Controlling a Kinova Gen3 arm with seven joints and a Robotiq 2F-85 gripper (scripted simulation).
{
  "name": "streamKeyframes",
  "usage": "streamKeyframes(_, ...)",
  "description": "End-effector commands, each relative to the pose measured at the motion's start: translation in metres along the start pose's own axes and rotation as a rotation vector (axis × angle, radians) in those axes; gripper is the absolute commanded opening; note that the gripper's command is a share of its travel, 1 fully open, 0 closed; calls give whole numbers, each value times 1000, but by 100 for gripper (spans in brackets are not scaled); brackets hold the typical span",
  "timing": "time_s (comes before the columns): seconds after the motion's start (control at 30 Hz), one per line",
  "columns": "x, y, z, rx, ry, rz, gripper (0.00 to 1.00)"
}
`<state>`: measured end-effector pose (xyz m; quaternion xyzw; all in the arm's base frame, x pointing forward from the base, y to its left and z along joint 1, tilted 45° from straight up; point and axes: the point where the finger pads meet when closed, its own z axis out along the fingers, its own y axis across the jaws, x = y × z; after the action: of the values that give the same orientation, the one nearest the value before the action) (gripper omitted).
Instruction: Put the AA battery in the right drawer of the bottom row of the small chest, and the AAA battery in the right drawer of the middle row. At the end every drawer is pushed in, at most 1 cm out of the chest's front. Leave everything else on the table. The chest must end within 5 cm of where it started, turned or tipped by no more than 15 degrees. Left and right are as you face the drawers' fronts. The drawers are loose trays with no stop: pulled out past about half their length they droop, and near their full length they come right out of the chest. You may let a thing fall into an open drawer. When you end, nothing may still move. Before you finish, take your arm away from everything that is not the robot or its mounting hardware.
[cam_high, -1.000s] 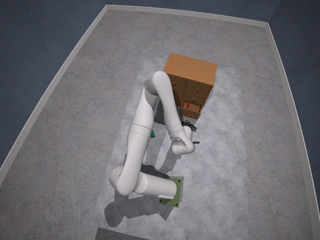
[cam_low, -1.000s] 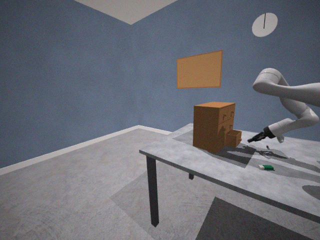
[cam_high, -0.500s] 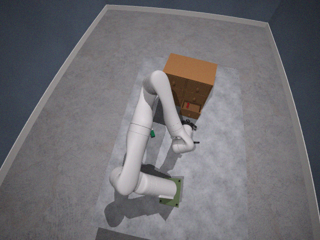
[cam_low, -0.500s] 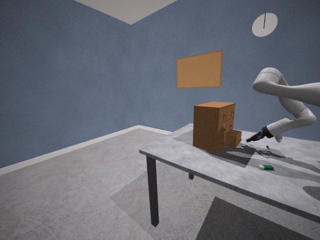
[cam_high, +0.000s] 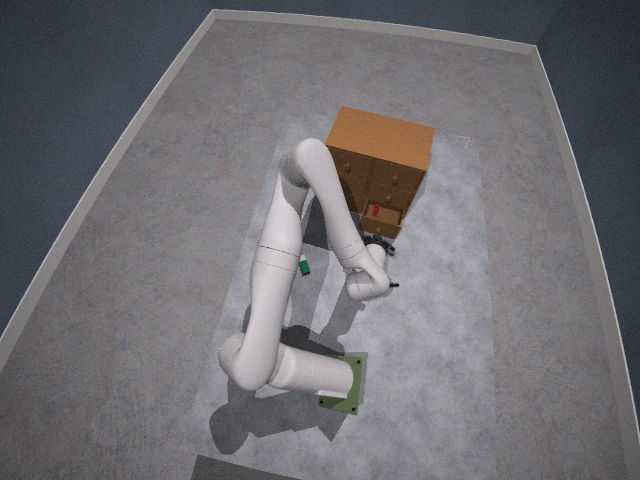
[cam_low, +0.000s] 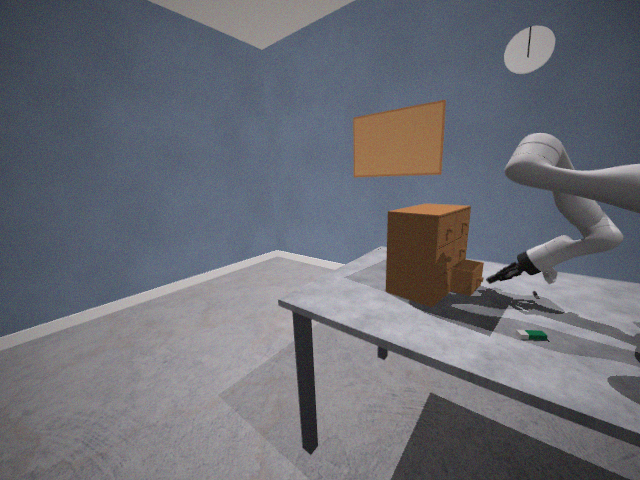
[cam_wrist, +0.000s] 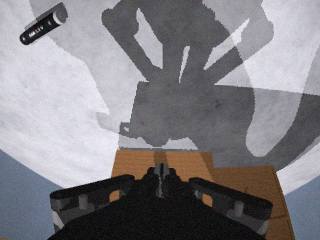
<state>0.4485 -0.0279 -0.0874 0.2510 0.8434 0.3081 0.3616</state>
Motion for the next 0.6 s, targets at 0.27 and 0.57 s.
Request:
streamKeyframes(0.27,-14,2,13,-4,-5,-7,0)
streamKeyframes(0.57,-24,2,25,-4,-5,-7,0)
